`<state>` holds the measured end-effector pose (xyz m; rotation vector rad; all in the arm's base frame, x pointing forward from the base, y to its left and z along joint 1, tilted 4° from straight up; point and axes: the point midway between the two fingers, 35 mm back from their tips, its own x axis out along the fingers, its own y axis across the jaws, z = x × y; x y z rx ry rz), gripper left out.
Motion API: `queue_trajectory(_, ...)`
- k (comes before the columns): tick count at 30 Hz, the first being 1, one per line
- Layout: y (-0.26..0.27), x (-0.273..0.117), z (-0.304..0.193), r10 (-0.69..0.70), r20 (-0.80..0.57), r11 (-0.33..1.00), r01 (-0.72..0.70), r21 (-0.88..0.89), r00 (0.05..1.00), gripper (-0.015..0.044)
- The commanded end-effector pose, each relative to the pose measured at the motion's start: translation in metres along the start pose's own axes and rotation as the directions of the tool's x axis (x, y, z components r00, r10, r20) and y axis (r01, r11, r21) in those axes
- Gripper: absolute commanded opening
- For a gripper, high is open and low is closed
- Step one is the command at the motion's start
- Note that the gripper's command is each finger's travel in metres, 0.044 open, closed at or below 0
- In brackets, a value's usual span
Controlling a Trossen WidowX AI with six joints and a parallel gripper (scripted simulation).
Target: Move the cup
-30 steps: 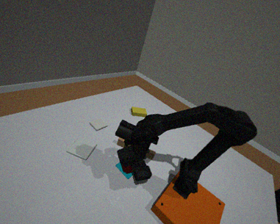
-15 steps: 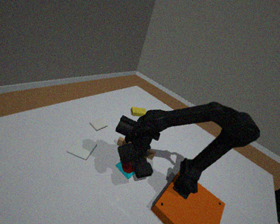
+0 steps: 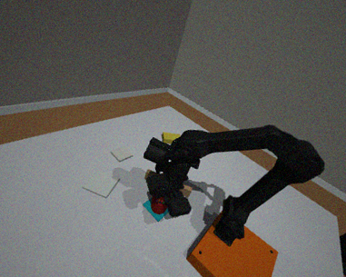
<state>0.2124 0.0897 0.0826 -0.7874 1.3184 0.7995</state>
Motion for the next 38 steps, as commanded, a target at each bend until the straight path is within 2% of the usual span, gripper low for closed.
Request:
queue_trajectory(1, 0.000, -0.006, 0.000, -0.005, 0.001, 1.000, 0.005, 0.006, 1.000, 0.0128)
queue_trajectory(3, 0.000, -0.008, 0.000, -0.005, 0.001, 1.000, 0.005, 0.006, 1.000, 0.0128)
queue_trajectory(15, 0.000, -0.009, 0.001, -0.001, 0.000, 1.000, 0.001, 0.001, 1.000, 0.0440)
queue_trajectory(32, -0.001, -0.066, 0.003, -0.005, 0.001, 1.000, 0.005, 0.006, 1.000, 0.0440)
queue_trajectory(38, -0.001, -0.064, 0.004, -0.003, 0.004, 1.000, 0.003, 0.000, 1.000, 0.0440)
